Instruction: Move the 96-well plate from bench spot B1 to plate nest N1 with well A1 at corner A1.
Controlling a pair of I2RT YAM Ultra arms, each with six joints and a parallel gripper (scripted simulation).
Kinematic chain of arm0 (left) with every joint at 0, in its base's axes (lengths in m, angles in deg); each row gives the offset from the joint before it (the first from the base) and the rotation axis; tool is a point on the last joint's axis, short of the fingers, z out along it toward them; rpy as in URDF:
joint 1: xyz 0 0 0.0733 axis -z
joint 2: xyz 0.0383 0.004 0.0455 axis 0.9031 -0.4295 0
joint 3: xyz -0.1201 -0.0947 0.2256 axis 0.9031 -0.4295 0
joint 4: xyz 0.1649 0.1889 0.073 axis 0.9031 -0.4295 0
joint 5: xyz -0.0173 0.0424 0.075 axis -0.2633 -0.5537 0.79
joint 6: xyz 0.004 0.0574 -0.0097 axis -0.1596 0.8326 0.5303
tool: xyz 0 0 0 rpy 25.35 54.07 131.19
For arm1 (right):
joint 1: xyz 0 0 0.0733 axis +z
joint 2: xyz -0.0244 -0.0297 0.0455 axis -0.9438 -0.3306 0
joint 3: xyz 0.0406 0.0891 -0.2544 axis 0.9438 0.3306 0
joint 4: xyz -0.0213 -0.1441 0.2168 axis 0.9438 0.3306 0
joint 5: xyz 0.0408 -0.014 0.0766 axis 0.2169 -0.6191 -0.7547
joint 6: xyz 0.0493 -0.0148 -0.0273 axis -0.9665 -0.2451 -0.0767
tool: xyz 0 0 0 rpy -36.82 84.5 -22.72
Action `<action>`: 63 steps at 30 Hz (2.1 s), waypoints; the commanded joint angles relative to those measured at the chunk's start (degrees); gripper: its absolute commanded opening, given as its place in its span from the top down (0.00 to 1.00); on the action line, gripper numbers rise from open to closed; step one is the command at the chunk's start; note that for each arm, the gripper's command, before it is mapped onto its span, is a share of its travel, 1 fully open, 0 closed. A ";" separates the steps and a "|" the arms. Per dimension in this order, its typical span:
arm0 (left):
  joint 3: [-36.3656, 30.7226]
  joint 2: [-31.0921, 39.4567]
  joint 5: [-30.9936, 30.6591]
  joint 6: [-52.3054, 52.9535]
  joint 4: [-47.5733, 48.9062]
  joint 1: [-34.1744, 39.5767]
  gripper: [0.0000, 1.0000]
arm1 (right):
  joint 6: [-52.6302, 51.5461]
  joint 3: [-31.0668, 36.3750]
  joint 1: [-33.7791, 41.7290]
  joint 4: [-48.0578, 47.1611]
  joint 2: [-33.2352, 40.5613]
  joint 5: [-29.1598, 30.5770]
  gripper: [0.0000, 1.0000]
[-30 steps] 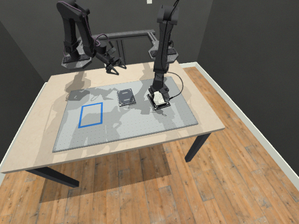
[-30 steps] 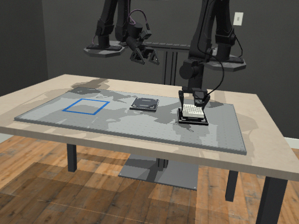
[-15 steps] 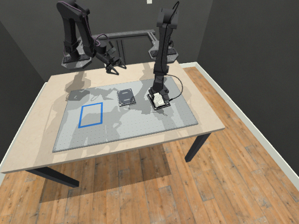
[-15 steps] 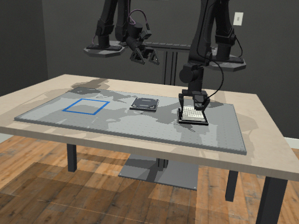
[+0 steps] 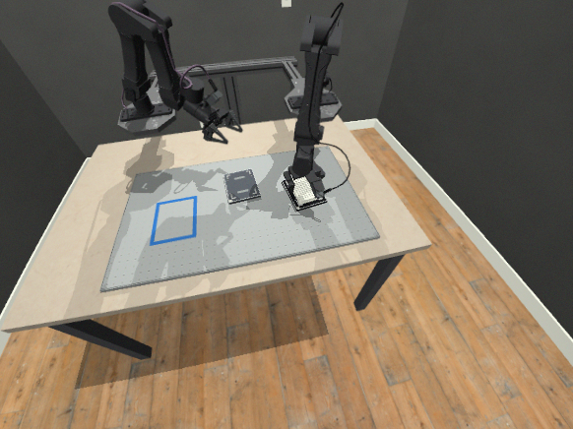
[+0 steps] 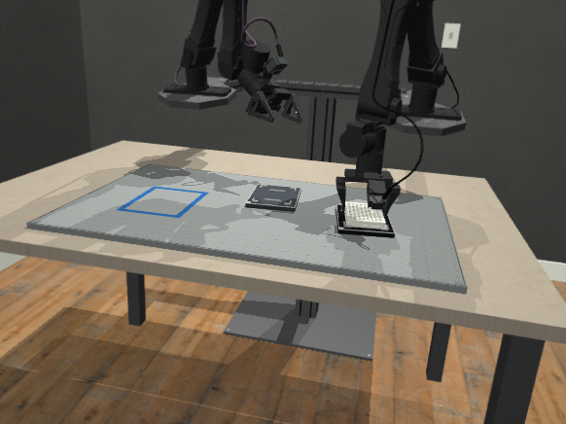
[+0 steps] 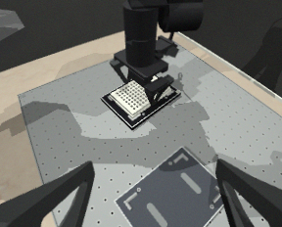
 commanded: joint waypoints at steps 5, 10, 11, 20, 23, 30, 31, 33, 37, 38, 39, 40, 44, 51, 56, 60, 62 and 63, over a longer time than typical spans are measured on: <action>-1.28 1.86 0.43 -1.10 -3.04 1.39 0.00 | 0.26 0.78 -0.16 -0.07 -0.37 -0.31 0.00; -1.49 2.76 0.74 -1.32 -3.89 1.66 0.00 | 0.26 0.78 -0.16 -0.07 -0.37 -0.31 0.00; -1.56 3.30 0.79 -1.37 -4.36 1.72 0.00 | 0.26 0.78 -0.16 -0.07 -0.37 -0.31 0.00; -2.51 9.54 1.02 -1.37 -9.60 1.75 0.00 | 0.26 0.78 -0.16 -0.07 -0.37 -0.31 0.00; -2.67 11.49 1.05 -1.50 -11.35 1.89 0.00 | 0.26 0.78 -0.16 -0.07 -0.37 -0.31 0.00; 0.93 22.20 0.33 -1.87 -22.63 2.13 0.00 | 0.26 0.78 -0.16 -0.07 -0.37 -0.31 0.00; 0.96 21.61 0.29 -1.85 -22.36 2.03 0.00 | 0.26 0.78 -0.16 -0.07 -0.37 -0.31 0.00; 0.91 20.82 0.18 -1.78 -22.57 1.89 0.00 | 0.26 0.78 -0.16 -0.07 -0.37 -0.31 0.00; 0.84 20.61 0.43 -1.57 -22.26 1.78 0.00 | 0.26 0.78 -0.16 -0.07 -0.37 -0.31 0.00; 0.72 21.21 1.07 -0.54 -21.10 1.84 0.00 | 0.26 0.78 -0.16 -0.07 -0.37 -0.31 0.00; 0.72 21.21 1.07 -0.54 -21.10 1.84 0.00 | 0.26 0.78 -0.16 -0.07 -0.37 -0.31 0.00; 0.72 21.21 1.07 -0.54 -21.10 1.84 0.00 | 0.26 0.78 -0.16 -0.07 -0.37 -0.31 0.00; -2.75 24.11 3.05 3.36 -13.77 2.94 0.00 | 0.26 0.78 -0.16 -0.07 -0.37 -0.31 0.00; -17.13 34.16 6.21 13.39 1.53 5.45 0.00 | 0.26 0.78 -0.16 -0.07 -0.37 -0.31 0.00; -25.26 39.38 6.42 18.69 10.23 6.08 0.00 | 0.26 0.78 -0.16 -0.07 -0.37 -0.31 0.00; -31.15 42.48 5.49 23.21 17.87 6.23 0.00 | 0.26 0.78 -0.16 -0.07 -0.37 -0.31 0.00; -34.93 44.46 5.27 26.12 22.02 6.04 0.00 | 0.26 0.78 -0.16 -0.07 -0.37 -0.31 0.00; -36.52 45.14 4.99 27.26 23.94 5.98 0.00 | 0.26 0.78 -0.16 -0.07 -0.37 -0.31 0.00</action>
